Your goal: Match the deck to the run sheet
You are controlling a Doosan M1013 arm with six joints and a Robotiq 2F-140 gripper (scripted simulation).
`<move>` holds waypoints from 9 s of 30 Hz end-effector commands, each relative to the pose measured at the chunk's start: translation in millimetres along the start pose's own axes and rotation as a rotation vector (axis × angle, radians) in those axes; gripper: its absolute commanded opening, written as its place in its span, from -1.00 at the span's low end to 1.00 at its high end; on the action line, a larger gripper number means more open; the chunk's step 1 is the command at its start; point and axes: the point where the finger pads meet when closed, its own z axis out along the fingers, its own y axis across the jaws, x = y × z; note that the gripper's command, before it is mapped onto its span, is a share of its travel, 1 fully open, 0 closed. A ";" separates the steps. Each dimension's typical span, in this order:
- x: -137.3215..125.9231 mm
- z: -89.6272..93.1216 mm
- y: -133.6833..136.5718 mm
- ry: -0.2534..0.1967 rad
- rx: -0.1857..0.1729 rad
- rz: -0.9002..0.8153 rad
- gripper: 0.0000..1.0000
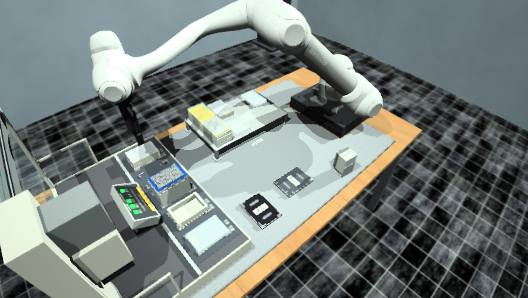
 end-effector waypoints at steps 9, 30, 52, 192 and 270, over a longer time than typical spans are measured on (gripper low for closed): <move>0.3 11.8 0.0 0.002 0.000 0.000 0.32; 0.4 43.5 0.0 0.002 0.000 0.000 0.32; 0.5 75.2 0.0 0.002 0.000 0.000 0.32; 0.3 13.5 0.0 0.002 0.000 0.000 -0.80; 0.2 -103.2 -0.1 0.002 0.000 0.000 -0.80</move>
